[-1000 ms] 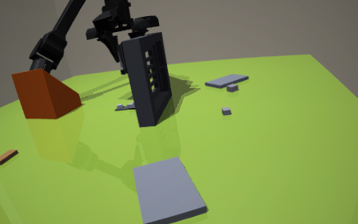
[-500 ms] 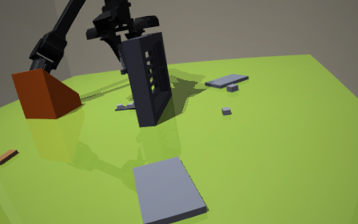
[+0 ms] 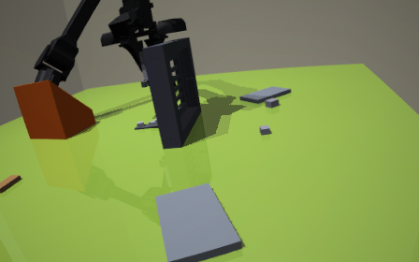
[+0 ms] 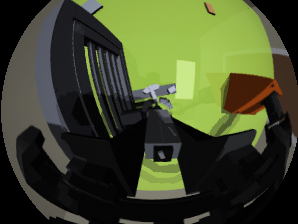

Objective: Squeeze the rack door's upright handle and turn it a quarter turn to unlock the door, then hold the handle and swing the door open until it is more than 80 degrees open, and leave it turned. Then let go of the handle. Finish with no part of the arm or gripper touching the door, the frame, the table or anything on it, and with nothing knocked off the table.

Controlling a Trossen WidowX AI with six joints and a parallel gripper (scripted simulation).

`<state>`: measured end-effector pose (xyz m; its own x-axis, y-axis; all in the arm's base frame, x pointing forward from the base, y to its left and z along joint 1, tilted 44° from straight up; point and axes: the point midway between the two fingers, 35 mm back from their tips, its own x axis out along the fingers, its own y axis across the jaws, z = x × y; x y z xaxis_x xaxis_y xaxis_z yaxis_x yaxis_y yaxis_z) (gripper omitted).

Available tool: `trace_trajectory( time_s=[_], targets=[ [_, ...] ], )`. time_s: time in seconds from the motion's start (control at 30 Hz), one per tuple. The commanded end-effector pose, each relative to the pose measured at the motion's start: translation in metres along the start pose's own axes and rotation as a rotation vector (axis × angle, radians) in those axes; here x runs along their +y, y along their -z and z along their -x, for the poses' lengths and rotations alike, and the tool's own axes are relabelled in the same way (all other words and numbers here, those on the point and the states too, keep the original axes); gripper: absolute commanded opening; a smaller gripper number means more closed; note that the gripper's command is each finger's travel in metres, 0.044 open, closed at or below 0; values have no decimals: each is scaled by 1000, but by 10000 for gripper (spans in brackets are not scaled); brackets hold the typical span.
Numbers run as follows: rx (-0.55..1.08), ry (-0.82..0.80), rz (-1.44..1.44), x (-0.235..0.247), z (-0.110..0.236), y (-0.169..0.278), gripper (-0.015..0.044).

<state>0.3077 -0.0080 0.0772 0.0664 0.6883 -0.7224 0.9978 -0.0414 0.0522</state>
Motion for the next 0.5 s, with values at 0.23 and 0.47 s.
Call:
trace_trajectory(
  time_s=[0.23, 0.47],
  targets=[
    [2, 0, 11, 0, 0, 0, 20],
    [2, 0, 144, -4, 0, -3, 20]
  ],
)
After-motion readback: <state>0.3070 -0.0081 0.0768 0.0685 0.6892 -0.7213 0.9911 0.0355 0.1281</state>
